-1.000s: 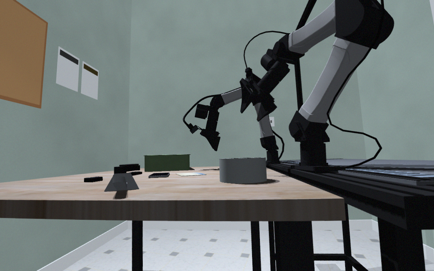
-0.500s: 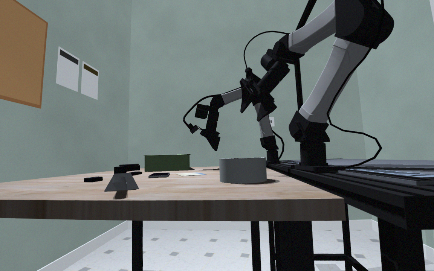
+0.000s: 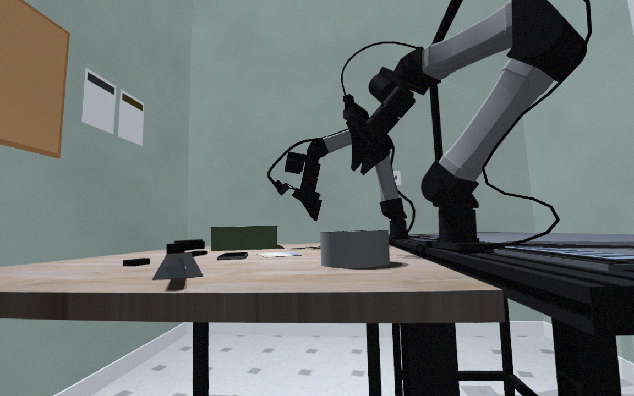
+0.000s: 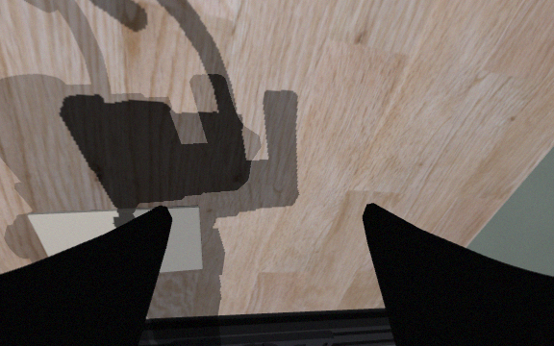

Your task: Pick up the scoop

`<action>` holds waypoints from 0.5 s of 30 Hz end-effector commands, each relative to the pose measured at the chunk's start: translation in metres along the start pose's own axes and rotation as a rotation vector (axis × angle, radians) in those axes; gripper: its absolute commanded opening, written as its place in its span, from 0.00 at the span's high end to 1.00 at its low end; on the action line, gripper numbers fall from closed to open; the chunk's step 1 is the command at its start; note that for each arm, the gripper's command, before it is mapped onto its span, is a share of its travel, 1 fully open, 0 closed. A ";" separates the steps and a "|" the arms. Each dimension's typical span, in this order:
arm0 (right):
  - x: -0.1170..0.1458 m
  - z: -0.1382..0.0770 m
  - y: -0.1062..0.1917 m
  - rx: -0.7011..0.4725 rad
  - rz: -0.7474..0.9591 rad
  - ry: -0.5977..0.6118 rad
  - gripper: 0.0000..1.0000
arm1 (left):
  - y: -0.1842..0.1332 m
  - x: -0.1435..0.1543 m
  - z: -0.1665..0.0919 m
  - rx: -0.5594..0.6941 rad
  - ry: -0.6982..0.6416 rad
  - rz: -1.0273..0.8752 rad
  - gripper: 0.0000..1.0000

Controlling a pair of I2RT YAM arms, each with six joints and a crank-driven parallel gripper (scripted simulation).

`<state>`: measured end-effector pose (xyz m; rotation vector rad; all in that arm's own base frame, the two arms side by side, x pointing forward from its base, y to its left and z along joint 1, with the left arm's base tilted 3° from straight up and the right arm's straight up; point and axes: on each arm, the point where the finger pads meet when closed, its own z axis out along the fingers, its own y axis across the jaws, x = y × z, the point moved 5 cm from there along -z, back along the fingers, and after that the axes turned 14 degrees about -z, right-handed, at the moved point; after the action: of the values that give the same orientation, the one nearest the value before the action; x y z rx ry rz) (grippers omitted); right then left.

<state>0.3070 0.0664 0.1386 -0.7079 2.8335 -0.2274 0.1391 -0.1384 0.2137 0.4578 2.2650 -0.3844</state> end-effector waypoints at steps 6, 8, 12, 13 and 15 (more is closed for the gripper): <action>-0.003 -0.004 -0.002 0.006 0.008 -0.020 0.00 | 0.034 0.002 0.015 -0.040 0.043 -0.282 0.55; -0.003 -0.004 -0.002 0.006 0.008 -0.020 0.00 | 0.046 0.001 0.019 -0.073 0.046 -0.363 0.55; -0.003 -0.004 -0.002 0.006 0.008 -0.020 0.00 | 0.076 -0.002 0.027 -0.148 0.055 -0.552 0.55; -0.003 -0.004 -0.002 0.006 0.008 -0.020 0.00 | 0.084 -0.008 0.028 -0.166 0.044 -0.602 0.55; -0.007 -0.003 -0.003 0.009 0.011 -0.041 0.00 | 0.102 -0.014 0.032 -0.206 0.041 -0.717 0.55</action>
<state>0.3072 0.0665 0.1386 -0.7076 2.8327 -0.2273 0.1975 -0.0669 0.1900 -0.3258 2.4067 -0.3793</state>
